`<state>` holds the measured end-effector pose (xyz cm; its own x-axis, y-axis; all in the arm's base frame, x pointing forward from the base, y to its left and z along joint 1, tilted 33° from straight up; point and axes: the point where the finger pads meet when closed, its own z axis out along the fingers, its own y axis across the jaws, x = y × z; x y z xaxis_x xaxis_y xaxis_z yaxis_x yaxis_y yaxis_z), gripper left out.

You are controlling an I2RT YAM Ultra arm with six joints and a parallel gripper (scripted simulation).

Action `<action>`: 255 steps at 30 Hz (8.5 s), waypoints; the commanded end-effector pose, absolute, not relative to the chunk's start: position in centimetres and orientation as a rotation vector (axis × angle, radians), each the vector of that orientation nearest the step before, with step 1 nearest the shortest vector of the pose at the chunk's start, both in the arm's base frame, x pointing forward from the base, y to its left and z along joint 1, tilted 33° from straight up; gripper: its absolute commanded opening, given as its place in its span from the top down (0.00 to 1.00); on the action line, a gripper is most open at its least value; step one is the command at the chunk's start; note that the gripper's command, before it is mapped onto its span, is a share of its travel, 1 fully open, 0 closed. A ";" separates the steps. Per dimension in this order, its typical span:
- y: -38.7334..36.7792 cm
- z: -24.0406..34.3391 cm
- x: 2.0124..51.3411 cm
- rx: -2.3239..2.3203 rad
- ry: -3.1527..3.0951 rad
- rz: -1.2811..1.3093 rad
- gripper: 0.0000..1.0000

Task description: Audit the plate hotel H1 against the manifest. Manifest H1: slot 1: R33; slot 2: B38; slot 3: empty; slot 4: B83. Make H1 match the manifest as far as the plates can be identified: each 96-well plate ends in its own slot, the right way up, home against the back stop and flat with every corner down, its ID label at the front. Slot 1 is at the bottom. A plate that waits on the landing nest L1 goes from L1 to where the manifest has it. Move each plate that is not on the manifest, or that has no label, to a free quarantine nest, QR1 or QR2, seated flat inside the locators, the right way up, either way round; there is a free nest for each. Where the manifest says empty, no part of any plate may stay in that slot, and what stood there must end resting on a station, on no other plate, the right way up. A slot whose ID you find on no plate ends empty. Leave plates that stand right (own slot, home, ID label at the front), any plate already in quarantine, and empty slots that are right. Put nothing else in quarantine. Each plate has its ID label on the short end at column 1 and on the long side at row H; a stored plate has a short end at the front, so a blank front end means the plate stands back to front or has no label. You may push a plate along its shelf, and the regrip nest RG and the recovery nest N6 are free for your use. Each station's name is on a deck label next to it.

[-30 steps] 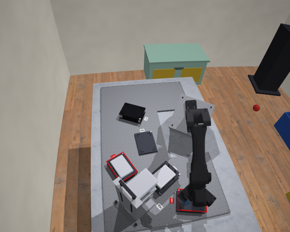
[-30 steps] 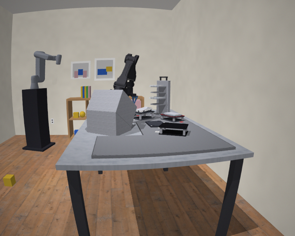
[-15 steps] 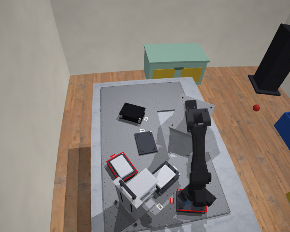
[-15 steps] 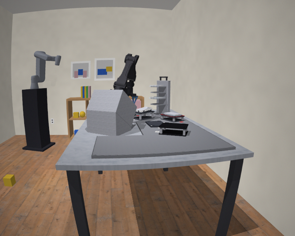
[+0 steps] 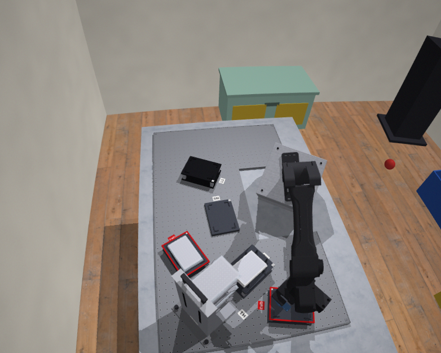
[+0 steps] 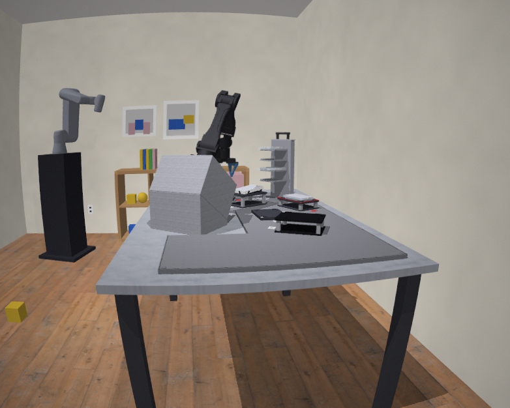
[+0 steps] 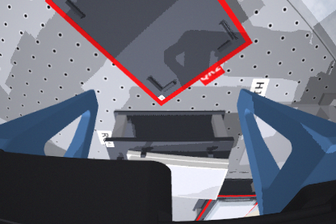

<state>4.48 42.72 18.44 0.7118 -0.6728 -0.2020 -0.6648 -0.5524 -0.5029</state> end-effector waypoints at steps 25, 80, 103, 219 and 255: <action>40.4 24.7 3.0 -2.318 0.996 0.010 0.00; 33.2 28.2 6.8 -2.070 1.487 0.166 0.00; 28.9 26.8 11.2 -1.710 1.923 0.330 0.00; 31.7 18.0 17.4 -0.972 2.432 0.586 0.00; 33.0 12.6 17.9 -0.989 2.491 0.541 0.00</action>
<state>17.82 32.90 13.35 -0.6649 -0.5570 -0.4976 -0.7145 0.6684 0.2066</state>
